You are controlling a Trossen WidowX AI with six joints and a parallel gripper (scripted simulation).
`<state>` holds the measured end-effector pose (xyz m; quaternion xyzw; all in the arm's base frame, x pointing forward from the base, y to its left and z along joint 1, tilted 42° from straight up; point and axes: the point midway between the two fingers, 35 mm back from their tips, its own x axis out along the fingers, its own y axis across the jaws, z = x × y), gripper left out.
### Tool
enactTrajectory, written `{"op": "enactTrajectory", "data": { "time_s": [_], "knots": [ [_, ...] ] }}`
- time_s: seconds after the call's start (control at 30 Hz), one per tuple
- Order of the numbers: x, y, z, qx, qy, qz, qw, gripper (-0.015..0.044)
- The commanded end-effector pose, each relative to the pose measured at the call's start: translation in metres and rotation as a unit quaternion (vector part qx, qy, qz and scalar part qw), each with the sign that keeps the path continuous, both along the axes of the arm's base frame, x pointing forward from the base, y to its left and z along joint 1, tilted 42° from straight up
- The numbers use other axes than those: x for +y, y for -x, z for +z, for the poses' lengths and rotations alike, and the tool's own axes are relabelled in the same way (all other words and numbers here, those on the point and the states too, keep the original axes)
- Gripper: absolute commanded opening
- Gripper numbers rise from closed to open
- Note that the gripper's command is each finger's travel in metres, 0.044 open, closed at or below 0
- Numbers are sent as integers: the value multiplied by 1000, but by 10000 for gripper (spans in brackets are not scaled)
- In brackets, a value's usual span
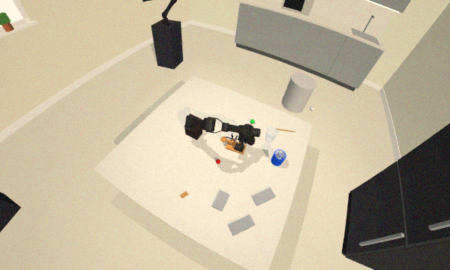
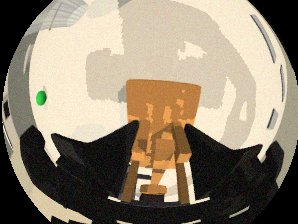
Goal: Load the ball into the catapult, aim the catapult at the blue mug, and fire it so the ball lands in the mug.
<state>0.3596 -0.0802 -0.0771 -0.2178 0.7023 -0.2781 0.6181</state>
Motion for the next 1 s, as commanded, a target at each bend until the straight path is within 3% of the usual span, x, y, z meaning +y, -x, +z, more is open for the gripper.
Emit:
{"op": "enactTrajectory", "data": {
  "time_s": [0.0,0.33,0.53,0.6,0.87,0.97],
  "knots": [
    [1,-1,1,-1,0,1,1000,184],
    [17,-6,17,-1,-1,2,1000,440],
    [67,-14,75,0,-2,2,1000,440],
    [57,-13,60,2,-1,5,1000,440],
    [63,-11,69,-2,1,5,1000,440],
    [40,-7,44,-3,1,5,1000,440]
  ]
}}
